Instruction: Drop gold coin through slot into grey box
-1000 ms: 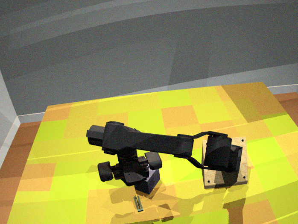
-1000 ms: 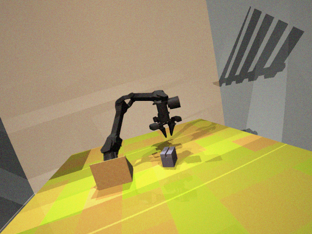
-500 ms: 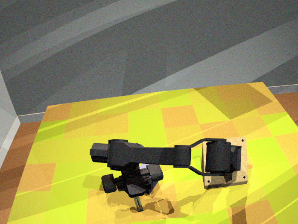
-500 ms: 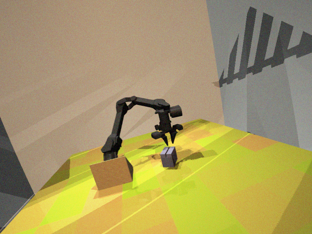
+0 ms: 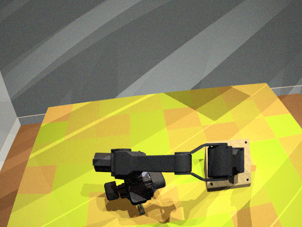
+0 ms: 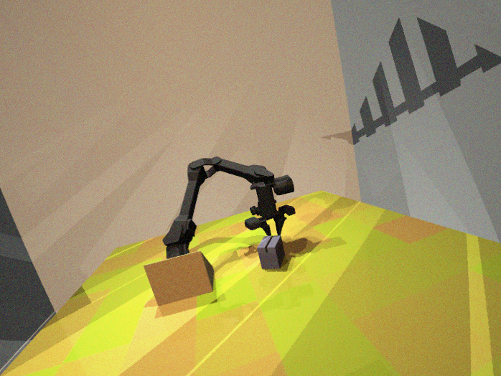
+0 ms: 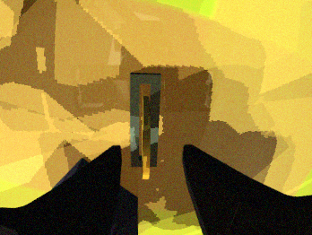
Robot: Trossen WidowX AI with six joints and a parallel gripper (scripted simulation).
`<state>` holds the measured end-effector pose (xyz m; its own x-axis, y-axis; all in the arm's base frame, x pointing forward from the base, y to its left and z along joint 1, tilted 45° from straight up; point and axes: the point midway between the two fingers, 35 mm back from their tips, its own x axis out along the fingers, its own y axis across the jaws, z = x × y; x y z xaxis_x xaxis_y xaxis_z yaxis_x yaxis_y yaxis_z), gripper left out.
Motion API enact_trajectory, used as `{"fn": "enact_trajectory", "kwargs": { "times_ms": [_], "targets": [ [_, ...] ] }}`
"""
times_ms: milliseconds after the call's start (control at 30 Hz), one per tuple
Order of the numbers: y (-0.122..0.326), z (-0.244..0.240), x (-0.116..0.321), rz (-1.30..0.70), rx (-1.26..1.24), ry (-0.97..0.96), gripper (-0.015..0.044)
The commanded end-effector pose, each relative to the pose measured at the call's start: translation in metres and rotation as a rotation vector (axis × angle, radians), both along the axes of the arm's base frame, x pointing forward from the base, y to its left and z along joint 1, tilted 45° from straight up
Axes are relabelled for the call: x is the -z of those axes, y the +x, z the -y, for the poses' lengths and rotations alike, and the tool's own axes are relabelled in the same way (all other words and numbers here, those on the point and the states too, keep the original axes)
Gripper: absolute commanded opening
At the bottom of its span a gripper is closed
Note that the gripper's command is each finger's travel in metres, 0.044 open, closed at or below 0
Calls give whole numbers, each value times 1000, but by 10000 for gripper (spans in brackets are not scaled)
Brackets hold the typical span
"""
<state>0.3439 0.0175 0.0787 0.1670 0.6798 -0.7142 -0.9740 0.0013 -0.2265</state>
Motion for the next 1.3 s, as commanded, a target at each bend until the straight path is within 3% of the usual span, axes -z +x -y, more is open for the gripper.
{"fn": "enact_trajectory", "kwargs": {
  "times_ms": [0,500,667,833,1267],
  "targets": [
    [-1,-5,5,-9,2,9,161],
    [1,-21,20,-8,2,12,161],
    [1,-21,20,-8,2,12,29],
    [1,-21,20,-8,2,12,0],
    [1,-8,9,-9,3,8,0]
  ]
}}
